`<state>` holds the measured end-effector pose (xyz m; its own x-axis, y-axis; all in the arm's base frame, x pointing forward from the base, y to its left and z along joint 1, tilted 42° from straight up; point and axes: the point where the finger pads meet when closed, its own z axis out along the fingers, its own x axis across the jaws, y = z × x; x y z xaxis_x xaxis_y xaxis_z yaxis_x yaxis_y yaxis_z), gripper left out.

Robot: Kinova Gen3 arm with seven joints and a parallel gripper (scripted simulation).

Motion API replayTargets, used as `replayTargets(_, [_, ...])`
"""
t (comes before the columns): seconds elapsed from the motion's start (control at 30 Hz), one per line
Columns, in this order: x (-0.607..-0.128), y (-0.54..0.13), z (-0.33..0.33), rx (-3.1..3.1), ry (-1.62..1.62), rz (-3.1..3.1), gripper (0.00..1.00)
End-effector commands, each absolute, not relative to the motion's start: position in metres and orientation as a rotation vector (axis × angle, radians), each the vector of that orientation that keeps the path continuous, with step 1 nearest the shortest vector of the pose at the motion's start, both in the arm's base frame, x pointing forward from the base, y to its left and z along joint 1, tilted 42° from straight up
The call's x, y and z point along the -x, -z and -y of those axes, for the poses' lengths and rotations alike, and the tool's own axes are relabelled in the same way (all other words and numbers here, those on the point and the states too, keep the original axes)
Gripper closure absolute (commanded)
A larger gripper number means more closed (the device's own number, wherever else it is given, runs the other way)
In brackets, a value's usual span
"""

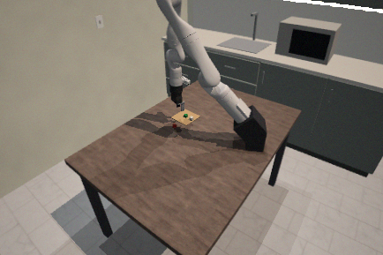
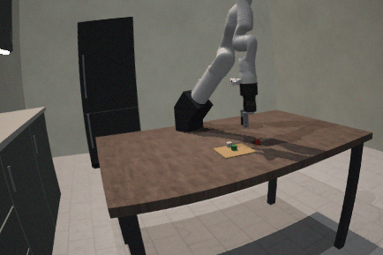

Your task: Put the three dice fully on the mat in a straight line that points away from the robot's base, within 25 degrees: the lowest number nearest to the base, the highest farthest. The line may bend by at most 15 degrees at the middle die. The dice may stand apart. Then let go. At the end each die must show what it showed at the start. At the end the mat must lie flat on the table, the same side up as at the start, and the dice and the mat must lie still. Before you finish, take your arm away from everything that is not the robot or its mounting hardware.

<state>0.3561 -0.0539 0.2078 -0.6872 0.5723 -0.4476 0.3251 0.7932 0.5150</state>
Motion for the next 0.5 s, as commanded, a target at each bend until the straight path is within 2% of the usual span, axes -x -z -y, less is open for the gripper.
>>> replayTargets(0.0, [-0.357, -0.208, 0.05, -0.842, -0.581, -2.335, 0.0])
replayTargets(0.47, [-0.358, -0.209, 0.019, -1.479, -0.791, -2.102, 0.0])
